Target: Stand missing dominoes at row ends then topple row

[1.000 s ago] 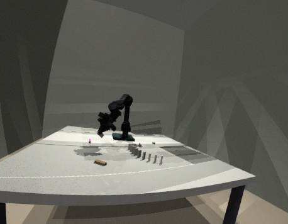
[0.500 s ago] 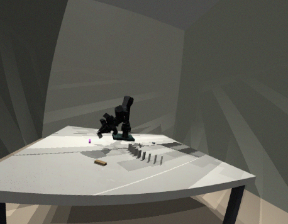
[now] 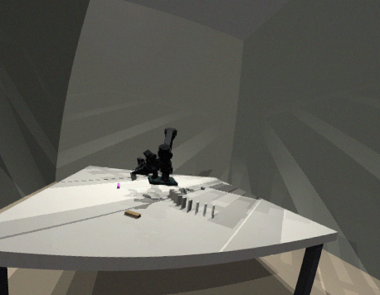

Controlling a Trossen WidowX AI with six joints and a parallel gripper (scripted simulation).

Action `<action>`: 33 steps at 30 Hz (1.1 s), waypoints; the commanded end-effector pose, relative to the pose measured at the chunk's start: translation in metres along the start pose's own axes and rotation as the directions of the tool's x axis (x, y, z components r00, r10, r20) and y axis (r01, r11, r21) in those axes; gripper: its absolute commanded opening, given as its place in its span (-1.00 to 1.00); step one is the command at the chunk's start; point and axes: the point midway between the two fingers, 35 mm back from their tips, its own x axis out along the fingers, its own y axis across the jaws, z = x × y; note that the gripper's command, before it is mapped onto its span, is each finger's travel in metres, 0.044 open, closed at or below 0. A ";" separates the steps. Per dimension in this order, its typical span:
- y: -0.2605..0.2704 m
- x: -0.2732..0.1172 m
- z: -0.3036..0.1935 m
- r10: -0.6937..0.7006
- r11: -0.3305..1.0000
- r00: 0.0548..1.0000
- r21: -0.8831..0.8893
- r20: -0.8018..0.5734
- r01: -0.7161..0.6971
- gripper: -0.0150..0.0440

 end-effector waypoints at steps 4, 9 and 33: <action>-0.007 -0.016 -0.003 -0.047 0.999 0.994 0.020 0.104 0.045 -0.41; -0.014 -0.028 -0.005 -0.082 0.996 0.983 0.046 0.163 0.076 -0.41; -0.068 -0.087 -0.028 -0.266 0.953 0.919 0.223 0.292 0.205 -0.41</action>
